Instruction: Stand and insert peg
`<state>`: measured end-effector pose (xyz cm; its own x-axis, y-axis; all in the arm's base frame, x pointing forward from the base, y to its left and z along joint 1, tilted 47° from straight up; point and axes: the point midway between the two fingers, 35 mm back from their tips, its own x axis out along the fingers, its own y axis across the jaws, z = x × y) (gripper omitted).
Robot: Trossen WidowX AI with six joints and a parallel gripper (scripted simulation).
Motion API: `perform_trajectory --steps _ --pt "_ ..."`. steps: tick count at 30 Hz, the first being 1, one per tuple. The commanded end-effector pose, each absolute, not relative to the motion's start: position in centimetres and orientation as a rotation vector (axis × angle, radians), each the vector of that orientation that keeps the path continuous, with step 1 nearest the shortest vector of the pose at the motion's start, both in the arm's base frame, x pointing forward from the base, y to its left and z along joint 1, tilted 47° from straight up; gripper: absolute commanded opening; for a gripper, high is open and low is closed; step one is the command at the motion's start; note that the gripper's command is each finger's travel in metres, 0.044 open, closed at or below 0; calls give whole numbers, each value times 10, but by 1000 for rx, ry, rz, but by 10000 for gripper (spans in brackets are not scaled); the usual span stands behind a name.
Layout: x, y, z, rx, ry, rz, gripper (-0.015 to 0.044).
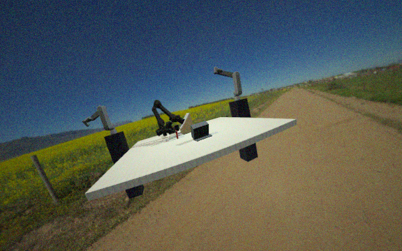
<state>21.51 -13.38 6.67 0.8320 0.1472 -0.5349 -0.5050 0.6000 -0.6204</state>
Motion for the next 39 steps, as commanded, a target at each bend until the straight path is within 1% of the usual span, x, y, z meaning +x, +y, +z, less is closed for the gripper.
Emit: perform_trajectory --steps 1,7,39 --pt "214 -136 69 -850 431 405 51" --pt "211 -138 70 -838 383 427 51" --pt "206 -141 64 -816 397 420 51"
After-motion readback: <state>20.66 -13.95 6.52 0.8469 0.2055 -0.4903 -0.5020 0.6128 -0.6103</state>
